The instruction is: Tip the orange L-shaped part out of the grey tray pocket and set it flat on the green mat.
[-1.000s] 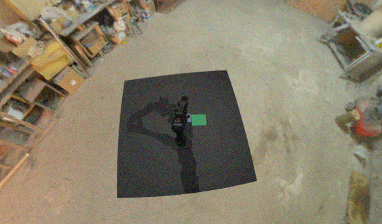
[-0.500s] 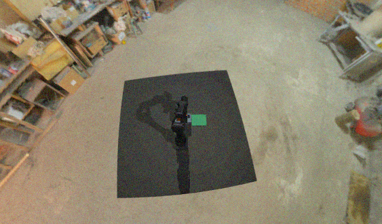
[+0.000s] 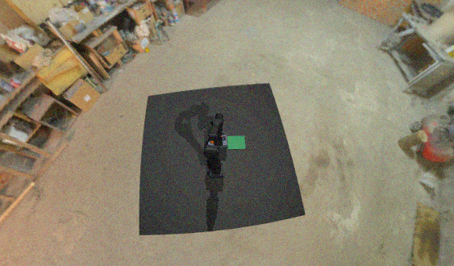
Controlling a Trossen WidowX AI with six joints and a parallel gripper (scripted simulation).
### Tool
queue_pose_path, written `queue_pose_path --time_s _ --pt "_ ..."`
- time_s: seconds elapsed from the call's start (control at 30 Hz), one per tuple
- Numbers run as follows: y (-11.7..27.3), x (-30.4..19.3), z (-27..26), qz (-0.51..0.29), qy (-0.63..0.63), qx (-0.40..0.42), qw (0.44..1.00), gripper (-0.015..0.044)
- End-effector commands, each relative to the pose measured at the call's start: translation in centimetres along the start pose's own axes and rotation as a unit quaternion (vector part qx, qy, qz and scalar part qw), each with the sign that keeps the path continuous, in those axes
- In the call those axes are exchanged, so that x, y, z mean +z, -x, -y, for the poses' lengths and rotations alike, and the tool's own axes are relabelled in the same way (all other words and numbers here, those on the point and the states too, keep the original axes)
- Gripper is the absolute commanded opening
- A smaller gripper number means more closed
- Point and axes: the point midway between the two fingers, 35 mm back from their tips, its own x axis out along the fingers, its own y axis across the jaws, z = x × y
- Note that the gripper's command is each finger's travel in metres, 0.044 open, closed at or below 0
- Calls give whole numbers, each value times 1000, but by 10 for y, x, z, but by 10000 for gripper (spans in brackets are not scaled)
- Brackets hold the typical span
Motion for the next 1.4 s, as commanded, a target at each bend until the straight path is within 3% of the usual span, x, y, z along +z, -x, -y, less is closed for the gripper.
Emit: queue_pose_path --time_s 0.0,1.37 --pt "10 0 1 -1 1 -5 1000 0" --pt "74 0 1 -2 1 -4 1000 0"
